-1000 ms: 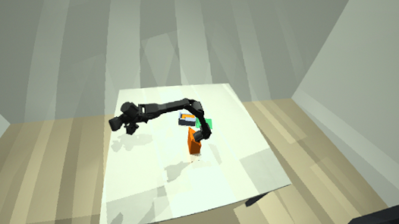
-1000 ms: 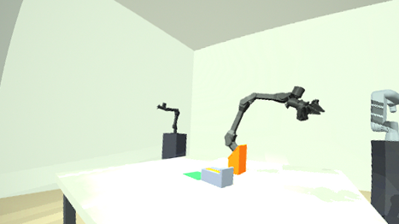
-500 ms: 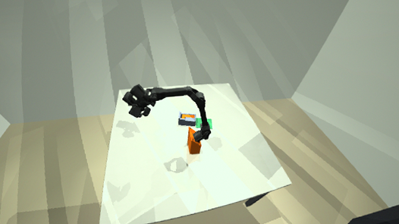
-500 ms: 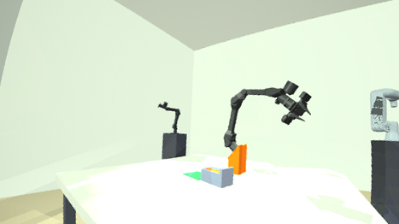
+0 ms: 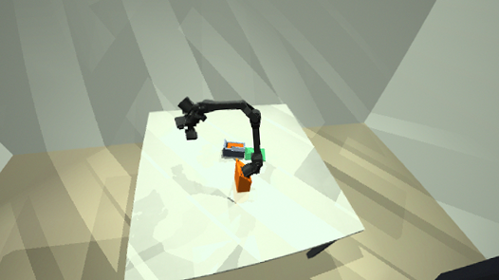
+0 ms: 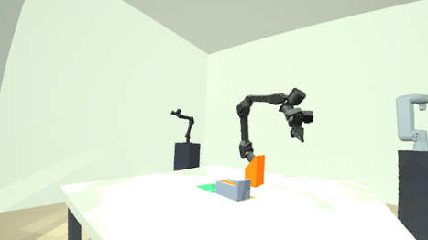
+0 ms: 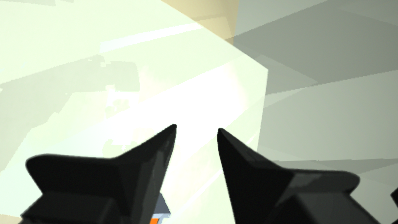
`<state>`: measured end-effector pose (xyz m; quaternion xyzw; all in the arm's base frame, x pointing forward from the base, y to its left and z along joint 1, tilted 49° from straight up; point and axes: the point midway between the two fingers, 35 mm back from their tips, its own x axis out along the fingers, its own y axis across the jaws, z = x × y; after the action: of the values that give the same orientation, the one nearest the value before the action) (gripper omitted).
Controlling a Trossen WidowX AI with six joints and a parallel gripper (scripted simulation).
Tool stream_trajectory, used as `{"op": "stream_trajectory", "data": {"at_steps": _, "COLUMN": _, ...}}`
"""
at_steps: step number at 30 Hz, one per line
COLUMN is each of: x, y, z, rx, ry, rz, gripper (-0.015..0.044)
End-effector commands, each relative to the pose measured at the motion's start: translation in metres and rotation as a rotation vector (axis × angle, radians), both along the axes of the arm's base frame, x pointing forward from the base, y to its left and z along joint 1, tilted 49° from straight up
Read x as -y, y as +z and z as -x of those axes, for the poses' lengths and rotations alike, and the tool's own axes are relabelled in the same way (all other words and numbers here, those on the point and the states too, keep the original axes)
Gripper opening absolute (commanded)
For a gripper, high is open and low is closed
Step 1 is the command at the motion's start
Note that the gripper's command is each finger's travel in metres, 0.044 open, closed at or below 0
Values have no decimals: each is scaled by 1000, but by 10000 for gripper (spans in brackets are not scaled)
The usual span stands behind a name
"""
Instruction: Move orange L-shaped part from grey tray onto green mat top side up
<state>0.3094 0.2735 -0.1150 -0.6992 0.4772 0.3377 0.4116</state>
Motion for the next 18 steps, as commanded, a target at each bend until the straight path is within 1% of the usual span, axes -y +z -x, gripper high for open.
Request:
{"op": "stream_trajectory", "data": {"at_steps": 1, "x": 69, "y": 20, "z": -18, "rx": 162, "ry": -492, "rz": -12, "gripper": 180}}
{"op": "stream_trajectory", "data": {"at_steps": 9, "x": 140, "y": 41, "z": -26, "rx": 379, "ry": -995, "rz": -3, "gripper": 180}}
{"op": "stream_trajectory", "data": {"at_steps": 18, "x": 216, "y": 67, "z": -19, "rx": 688, "ry": -1515, "rz": 42, "gripper": 180}}
